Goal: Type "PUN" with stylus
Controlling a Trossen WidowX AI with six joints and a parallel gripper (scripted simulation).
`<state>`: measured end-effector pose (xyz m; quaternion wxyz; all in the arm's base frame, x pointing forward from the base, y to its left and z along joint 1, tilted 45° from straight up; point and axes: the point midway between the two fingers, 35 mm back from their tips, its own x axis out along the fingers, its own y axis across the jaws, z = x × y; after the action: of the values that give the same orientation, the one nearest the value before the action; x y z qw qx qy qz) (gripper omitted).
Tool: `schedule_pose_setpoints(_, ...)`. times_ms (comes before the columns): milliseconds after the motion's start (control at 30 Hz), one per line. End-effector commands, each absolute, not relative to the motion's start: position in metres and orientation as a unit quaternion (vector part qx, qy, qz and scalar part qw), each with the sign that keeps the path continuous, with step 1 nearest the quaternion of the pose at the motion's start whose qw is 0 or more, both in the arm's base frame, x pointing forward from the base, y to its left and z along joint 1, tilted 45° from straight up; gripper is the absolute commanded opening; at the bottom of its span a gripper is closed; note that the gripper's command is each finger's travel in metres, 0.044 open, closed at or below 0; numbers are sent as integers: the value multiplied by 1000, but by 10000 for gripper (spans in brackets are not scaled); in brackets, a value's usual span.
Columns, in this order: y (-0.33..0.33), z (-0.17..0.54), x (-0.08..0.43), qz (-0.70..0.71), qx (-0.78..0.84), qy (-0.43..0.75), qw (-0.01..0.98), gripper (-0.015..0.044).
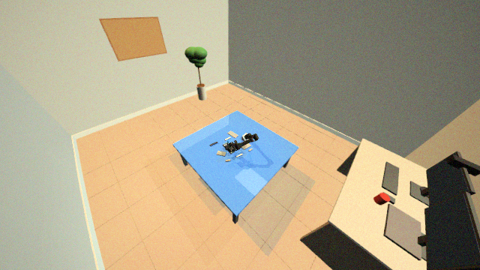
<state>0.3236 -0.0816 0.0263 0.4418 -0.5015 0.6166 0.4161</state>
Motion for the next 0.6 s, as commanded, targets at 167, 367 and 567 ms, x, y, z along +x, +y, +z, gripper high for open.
schedule_pose_setpoints(167, -78, 23, 324, 416, -500, 616, 444, 81)
schedule_pose_setpoints(367, -76, 21, 324, 416, -500, 616, 444, 81)
schedule_pose_setpoints(567, -75, 20, 324, 416, -500, 616, 444, 81)
